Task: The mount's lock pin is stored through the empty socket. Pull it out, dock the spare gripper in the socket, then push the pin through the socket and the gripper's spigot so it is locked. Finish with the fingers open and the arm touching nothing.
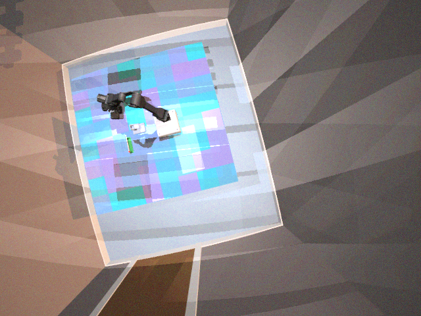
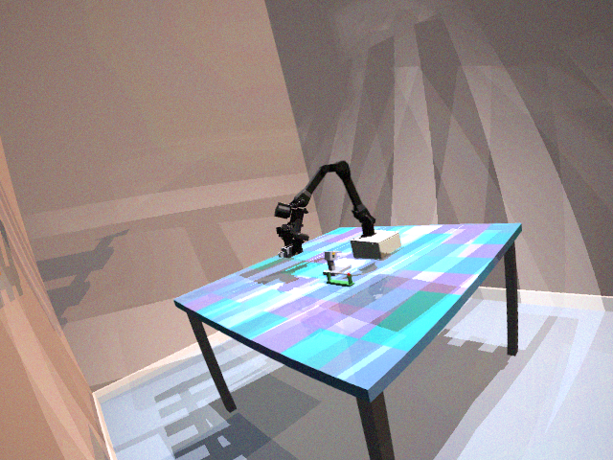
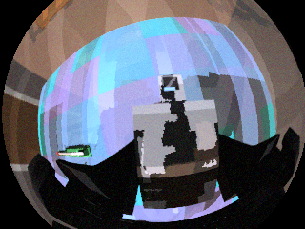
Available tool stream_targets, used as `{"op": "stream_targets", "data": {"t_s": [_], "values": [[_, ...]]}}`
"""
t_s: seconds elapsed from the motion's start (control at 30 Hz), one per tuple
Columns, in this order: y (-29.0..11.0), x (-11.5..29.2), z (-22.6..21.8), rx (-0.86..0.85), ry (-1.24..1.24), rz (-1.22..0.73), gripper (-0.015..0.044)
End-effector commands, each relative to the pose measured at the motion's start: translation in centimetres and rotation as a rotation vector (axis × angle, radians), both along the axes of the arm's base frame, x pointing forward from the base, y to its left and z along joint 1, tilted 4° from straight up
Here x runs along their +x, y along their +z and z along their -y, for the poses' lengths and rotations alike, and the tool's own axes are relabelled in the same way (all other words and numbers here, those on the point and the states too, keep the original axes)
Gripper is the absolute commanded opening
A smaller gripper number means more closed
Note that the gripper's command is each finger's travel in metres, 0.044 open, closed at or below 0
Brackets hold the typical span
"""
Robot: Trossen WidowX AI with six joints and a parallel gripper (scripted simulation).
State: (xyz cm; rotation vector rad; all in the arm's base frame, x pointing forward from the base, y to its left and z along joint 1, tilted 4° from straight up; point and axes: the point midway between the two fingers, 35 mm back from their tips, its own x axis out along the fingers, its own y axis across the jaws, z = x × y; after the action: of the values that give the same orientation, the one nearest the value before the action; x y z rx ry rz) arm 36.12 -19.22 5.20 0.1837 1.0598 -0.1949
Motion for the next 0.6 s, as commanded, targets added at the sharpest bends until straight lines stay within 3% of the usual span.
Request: {"op": "stream_targets", "data": {"t_s": [0.0, 0.57], "values": [[0.0, 0.0, 0.0, 0.000, 0.000, 0.000, 0.0000], [-0.8, -0.6, -2.5, -0.049, 0.064, -0.120, 0.0000]]}}
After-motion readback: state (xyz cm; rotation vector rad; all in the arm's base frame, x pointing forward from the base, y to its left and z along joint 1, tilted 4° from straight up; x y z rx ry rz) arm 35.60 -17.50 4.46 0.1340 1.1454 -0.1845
